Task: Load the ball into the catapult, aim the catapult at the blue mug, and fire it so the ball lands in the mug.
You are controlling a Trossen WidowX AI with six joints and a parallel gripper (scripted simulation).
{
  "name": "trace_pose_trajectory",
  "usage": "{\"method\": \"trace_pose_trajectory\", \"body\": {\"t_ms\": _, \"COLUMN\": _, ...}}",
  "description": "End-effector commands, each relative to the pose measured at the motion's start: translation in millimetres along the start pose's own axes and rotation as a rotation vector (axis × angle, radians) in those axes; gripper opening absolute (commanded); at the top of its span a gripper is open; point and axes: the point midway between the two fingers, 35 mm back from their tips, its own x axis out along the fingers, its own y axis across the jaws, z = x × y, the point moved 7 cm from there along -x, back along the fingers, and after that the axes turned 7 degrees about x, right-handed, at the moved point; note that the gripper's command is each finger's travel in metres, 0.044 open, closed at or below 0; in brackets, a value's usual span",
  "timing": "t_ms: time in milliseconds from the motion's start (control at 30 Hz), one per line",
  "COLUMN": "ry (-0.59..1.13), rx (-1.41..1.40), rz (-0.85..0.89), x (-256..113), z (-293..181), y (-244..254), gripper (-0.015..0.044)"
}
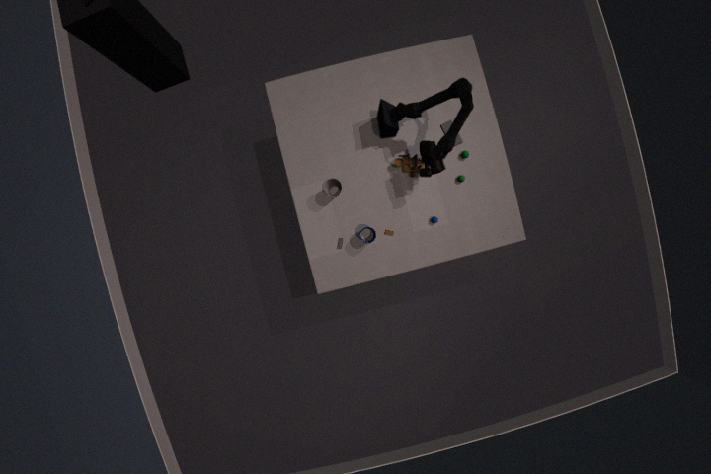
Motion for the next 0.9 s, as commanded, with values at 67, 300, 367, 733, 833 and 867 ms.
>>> {"method": "trace_pose_trajectory", "body": {"t_ms": 67, "ry": 0.001, "rx": 0.008, "rz": 0.004, "x": 10, "z": -1, "y": 1, "gripper": 0.0440}}
{"method": "trace_pose_trajectory", "body": {"t_ms": 300, "ry": -0.004, "rx": 0.000, "rz": 0.003, "x": 12, "z": 0, "y": 1, "gripper": 0.0387}}
{"method": "trace_pose_trajectory", "body": {"t_ms": 367, "ry": -0.004, "rx": 0.000, "rz": 0.003, "x": 12, "z": 0, "y": 1, "gripper": 0.0335}}
{"method": "trace_pose_trajectory", "body": {"t_ms": 733, "ry": -0.004, "rx": 0.000, "rz": 0.003, "x": 12, "z": 0, "y": 1, "gripper": 0.0125}}
{"method": "trace_pose_trajectory", "body": {"t_ms": 833, "ry": -0.003, "rx": 0.000, "rz": 0.003, "x": 10, "z": 0, "y": 1, "gripper": 0.0085}}
{"method": "trace_pose_trajectory", "body": {"t_ms": 867, "ry": -0.002, "rx": 0.000, "rz": 0.002, "x": 4, "z": 0, "y": 0, "gripper": 0.0059}}
